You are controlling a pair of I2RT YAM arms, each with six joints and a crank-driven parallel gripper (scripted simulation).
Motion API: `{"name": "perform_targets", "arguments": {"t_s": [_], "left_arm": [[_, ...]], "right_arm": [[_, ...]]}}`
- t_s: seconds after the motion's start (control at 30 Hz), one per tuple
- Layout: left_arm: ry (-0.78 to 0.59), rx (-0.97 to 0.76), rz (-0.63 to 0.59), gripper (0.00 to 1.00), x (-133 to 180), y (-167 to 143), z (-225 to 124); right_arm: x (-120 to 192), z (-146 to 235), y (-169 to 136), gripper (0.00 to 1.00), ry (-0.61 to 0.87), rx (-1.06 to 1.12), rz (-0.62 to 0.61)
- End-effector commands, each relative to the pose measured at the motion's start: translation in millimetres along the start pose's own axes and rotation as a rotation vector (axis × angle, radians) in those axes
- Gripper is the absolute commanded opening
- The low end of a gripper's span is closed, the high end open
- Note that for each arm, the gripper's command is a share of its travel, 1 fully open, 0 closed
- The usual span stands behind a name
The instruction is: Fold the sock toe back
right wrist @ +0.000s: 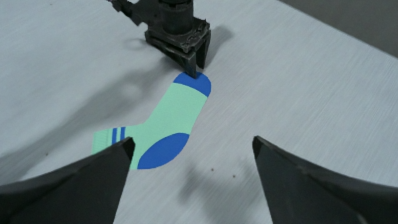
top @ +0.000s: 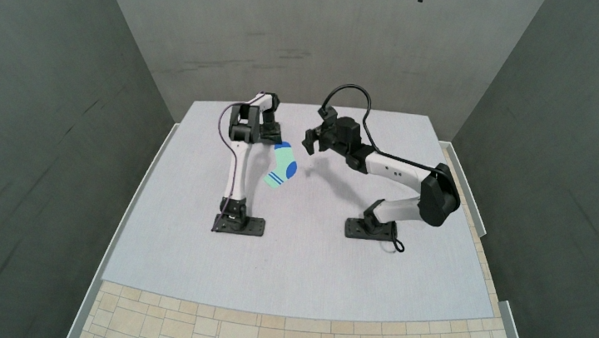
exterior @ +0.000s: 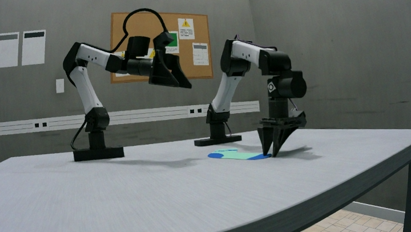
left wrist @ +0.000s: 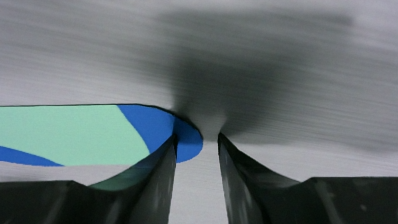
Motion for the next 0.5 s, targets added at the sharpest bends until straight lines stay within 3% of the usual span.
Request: {"name": "perform_targets", "arguments": {"t_s": [0.0,0.03,0.07,0.27,0.47], "left_arm": [[0.052,-0.013,0.003,0.34,-19.1,-11.5,7.9],[0.049,-0.013,0.004,0.34,-19.1,-11.6,6.7],[0.047,-0.014,0.005,0.25,-17.8,-10.4,6.2],[0.047,-0.016,-0.004,0.09,-19.1,-7.0,4.2],[0.046,-0.018,-0.002,0.0,-18.5,-6.3,3.0]], "right_arm": [[-1.7,2.5,3.9,1.0,0.002,0.008,-0.04],[-1.7,2.5,3.9,1.0,0.002,0.008,-0.04],[-1.7,2.5,3.9,1.0,0.002,0.008,-0.04],[-1.7,2.5,3.9,1.0,0.002,0.008,-0.04],[-1.7,2.5,3.9,1.0,0.002,0.008,-0.04]]}}
Point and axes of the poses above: on each arm, the point where the finger pads meet when closed, its own x axis back along the fingers, its own z axis across the jaws, y = z × x, the point moved 8 cm from there along x, back along the fingers, and after that the axes turned 10 degrees about -x, right-handed, at the moved point
